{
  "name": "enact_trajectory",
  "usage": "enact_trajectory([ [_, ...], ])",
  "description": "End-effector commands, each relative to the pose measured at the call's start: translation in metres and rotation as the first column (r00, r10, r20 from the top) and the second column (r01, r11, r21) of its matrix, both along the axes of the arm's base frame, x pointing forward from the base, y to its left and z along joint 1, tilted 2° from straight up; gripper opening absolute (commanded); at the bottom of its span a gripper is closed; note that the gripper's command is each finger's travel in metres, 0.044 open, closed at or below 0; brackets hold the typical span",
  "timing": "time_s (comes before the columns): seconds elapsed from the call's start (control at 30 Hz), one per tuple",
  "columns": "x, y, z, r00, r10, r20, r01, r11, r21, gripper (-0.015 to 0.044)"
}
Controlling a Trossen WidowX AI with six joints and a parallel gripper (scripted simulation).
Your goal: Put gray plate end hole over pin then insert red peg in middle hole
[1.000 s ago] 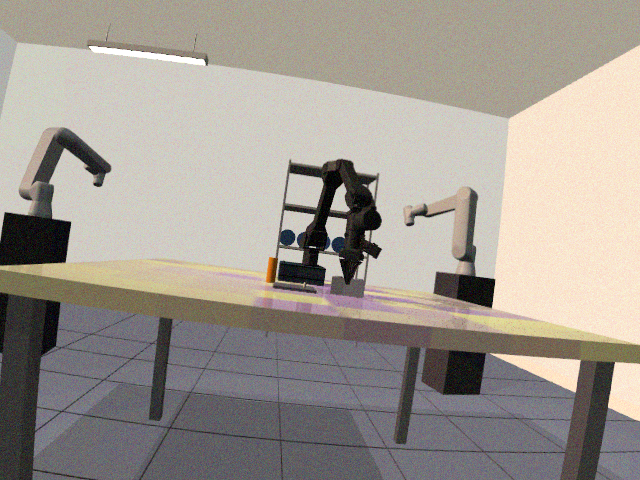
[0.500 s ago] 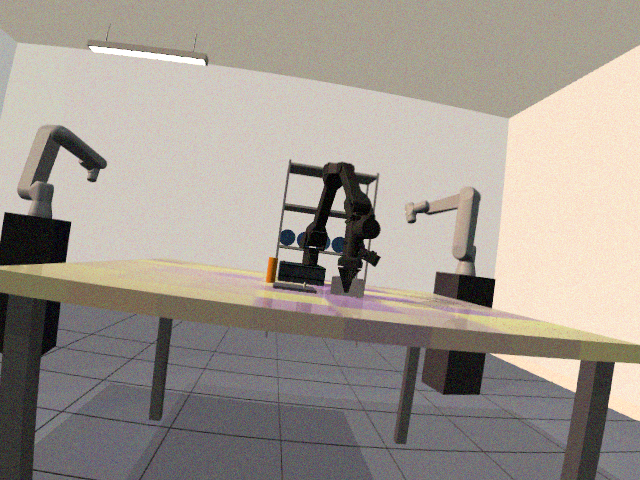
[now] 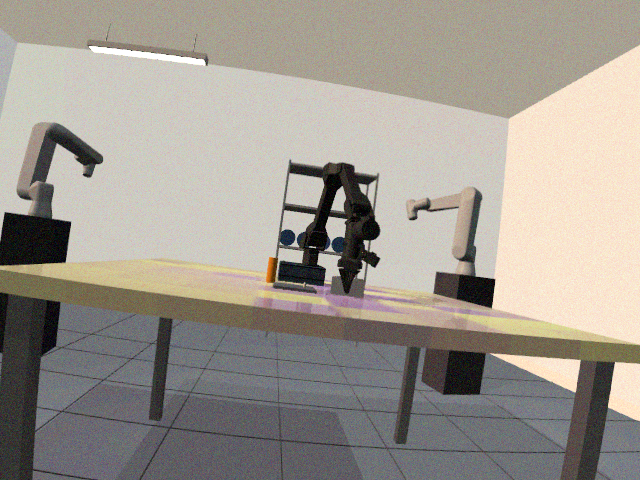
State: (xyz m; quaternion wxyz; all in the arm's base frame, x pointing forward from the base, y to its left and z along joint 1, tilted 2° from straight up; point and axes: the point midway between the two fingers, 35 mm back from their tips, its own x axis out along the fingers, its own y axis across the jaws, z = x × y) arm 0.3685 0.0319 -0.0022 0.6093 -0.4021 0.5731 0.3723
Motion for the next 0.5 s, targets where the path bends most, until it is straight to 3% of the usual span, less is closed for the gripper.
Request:
enact_trajectory([
  [0.0, 0.0, 0.0, -0.001, 1.0, 0.005, 0.0, -0.005, 1.0, -0.001, 0.0137],
  [0.2, 0.001, 0.0, 0.007, 1.0, 0.005, 0.0, -0.005, 1.0, -0.001, 0.0],
  [0.47, 0.003, 0.0, 0.032, 1.0, 0.005, 0.001, -0.005, 1.0, -0.001, 0.0],
])
